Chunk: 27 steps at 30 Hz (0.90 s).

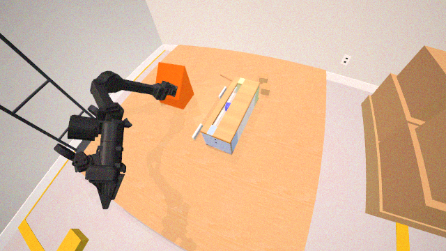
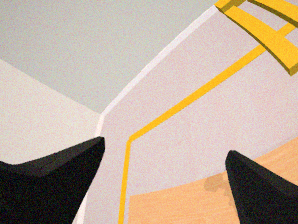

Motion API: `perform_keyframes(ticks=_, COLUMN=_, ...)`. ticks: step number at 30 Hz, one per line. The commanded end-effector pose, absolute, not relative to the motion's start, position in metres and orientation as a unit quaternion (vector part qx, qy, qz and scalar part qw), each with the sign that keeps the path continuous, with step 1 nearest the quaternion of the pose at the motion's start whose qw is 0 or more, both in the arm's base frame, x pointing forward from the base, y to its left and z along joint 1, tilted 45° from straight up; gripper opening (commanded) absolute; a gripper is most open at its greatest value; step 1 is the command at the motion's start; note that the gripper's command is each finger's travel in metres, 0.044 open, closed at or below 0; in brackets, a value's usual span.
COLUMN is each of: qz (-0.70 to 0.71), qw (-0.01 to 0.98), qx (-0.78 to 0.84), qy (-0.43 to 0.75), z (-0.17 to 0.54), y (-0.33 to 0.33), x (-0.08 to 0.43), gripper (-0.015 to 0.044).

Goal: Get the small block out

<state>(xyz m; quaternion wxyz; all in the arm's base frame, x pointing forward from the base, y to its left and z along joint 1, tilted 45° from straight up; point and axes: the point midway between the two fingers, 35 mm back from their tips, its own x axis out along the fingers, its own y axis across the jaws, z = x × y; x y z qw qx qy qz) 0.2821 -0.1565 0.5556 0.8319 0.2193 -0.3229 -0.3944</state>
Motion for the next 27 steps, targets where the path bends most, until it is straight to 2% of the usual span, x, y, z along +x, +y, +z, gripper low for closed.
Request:
perform_keyframes(ticks=1, qz=-0.399, qw=0.863, qx=0.189, qy=-0.246, z=0.524, y=-0.145, x=0.320, gripper=0.0400)
perform_keyframes(ticks=8, qz=-0.352, qw=0.920, qx=0.131, qy=-0.113, z=0.459, y=-0.106, x=0.389, gripper=0.0400)
perform_keyframes(ticks=16, qz=-0.315, qw=0.946, qx=0.019, qy=0.077, z=0.365, y=-0.055, x=0.442, gripper=0.0400)
perform_keyframes(ticks=22, qz=-0.258, qw=0.931, qx=-0.104, qy=0.238, z=0.277, y=-0.004, x=0.460, gripper=0.0400)
perform_keyframes(ticks=27, qz=-0.191, qw=0.882, qx=-0.227, qy=0.367, z=0.202, y=0.040, x=0.454, gripper=0.0400)
